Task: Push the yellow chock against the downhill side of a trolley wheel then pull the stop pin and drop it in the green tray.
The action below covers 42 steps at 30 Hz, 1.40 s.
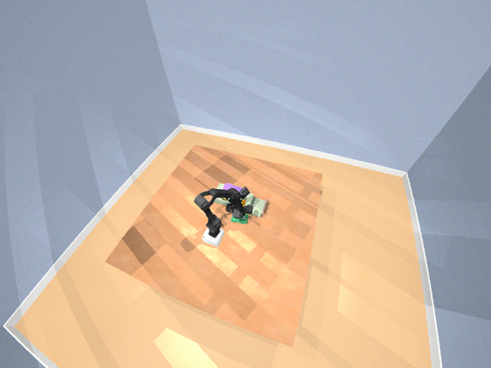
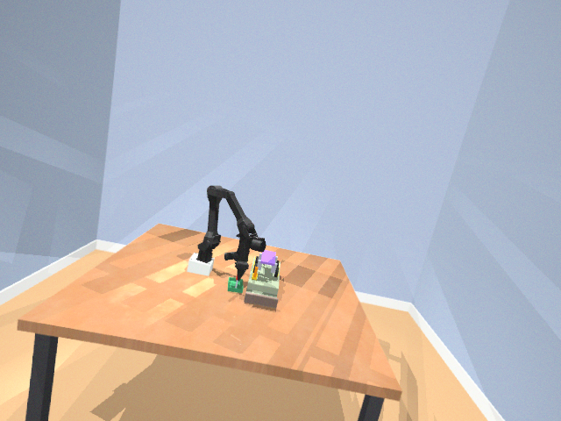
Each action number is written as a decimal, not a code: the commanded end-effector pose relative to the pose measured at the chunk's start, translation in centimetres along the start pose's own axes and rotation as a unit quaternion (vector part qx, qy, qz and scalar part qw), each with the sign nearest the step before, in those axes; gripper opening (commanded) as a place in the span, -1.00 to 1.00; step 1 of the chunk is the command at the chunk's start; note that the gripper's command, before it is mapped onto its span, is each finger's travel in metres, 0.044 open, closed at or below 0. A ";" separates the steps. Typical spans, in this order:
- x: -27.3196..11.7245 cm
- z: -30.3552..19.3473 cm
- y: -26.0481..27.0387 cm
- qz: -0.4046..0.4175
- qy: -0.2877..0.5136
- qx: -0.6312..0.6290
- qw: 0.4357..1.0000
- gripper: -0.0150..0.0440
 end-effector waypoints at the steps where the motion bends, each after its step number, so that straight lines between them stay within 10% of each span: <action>1: 0.2 0.1 -0.3 0.002 -0.003 0.003 1.000 0.15; 42: 1.1 0.0 -2.4 0.001 -0.003 0.003 1.000 0.15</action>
Point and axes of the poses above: the point midway between the two fingers, 35 mm back from their tips, its own x axis out along the fingers, its own y axis across the jaws, z = x × y, the point moved 10 cm from there along -x, back along the fingers, and after that the axes turned 3 degrees about x, right-handed, at the moved point
